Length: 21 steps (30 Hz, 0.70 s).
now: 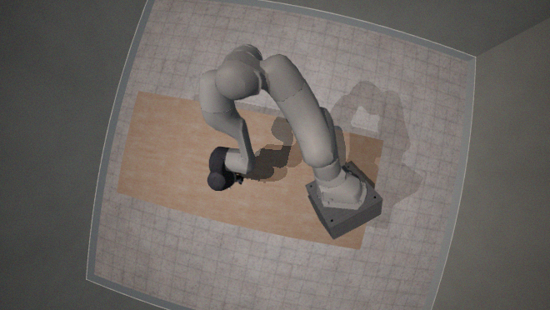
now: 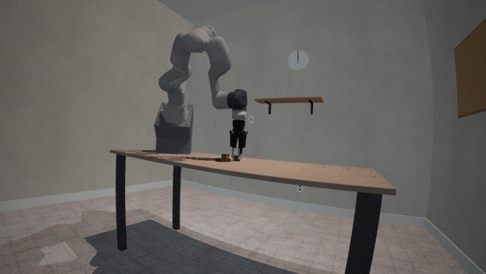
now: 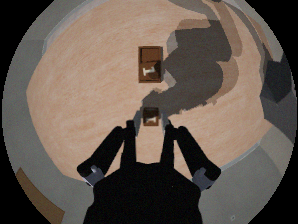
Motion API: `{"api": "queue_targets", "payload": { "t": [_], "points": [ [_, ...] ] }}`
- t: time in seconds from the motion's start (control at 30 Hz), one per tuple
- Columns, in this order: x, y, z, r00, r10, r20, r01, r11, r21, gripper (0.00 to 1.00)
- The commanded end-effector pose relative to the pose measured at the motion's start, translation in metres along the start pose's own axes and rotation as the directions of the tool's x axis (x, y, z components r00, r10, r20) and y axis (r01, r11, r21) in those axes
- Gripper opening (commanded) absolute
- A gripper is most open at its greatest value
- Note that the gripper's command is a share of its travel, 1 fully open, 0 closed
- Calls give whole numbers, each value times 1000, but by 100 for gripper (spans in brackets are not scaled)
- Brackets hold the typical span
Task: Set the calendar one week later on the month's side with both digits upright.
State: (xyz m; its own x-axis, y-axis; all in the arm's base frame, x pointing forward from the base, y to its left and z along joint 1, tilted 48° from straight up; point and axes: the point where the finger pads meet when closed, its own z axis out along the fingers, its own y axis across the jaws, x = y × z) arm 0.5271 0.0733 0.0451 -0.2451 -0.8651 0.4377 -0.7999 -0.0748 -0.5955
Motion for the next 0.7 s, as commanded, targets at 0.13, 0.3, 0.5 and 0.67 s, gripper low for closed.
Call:
{"api": "queue_targets", "payload": {
  "t": [0.13,0.3,0.5,0.67],
  "points": [
    [0,0,2,1000,9,1,-9,1000,-1,29],
    [0,0,2,1000,9,1,-9,1000,-1,29],
    [0,0,2,1000,9,1,-9,1000,-1,29],
    [0,0,2,1000,9,1,-9,1000,-1,17]
  ]
}}
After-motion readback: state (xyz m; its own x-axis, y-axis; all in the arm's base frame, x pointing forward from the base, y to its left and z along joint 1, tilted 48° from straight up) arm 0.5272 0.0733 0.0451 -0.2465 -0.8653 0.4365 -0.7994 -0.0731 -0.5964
